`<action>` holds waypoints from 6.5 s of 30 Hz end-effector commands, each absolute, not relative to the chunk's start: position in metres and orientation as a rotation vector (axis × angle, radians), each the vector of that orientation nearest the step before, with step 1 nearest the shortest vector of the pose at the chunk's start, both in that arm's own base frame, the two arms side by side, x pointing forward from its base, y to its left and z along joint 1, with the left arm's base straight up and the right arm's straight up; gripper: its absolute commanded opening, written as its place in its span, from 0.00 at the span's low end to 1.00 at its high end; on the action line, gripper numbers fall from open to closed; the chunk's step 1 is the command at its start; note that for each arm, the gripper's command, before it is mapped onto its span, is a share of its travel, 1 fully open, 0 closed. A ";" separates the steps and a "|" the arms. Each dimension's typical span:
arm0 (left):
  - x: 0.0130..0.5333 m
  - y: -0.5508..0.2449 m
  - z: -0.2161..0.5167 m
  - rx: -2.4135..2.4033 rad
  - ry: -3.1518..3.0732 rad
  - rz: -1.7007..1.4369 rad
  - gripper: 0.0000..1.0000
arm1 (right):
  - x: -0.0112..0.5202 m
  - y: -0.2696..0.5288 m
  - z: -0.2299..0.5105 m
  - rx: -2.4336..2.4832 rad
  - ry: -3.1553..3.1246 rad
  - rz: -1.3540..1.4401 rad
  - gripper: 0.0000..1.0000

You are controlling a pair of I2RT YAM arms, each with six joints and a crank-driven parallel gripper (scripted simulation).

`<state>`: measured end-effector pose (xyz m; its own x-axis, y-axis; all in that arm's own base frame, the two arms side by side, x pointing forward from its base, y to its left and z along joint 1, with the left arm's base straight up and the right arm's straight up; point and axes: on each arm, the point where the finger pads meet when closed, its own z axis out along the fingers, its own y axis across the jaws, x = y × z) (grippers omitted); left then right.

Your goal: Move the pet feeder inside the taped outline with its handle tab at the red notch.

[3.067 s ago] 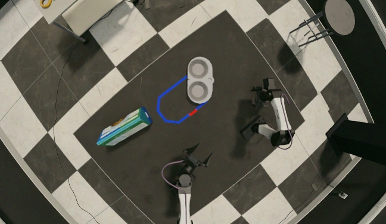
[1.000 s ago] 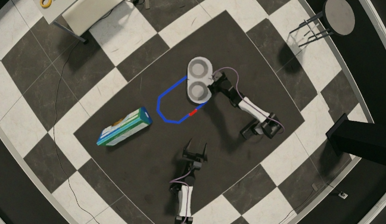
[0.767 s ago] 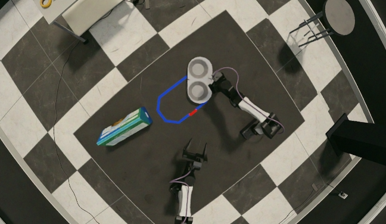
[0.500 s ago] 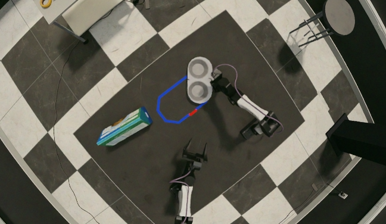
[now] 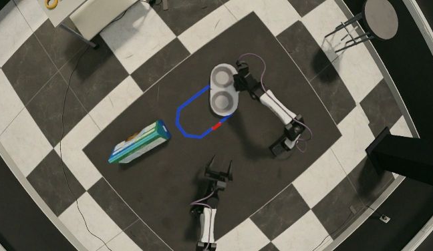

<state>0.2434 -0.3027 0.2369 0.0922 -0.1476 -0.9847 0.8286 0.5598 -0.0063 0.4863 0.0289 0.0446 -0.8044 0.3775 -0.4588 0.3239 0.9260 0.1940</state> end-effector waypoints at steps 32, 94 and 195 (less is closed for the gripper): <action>0.243 -0.303 0.239 0.670 1.268 -0.805 1.00 | 0.451 0.028 -0.009 1.082 2.963 0.001 0.39; 0.243 -0.303 0.239 0.670 1.268 -0.805 1.00 | 0.437 0.077 -0.001 1.371 2.799 0.019 0.11; 0.248 -0.297 0.199 0.718 1.415 -0.729 1.00 | 0.417 0.100 0.040 -1.895 2.093 -0.165 0.39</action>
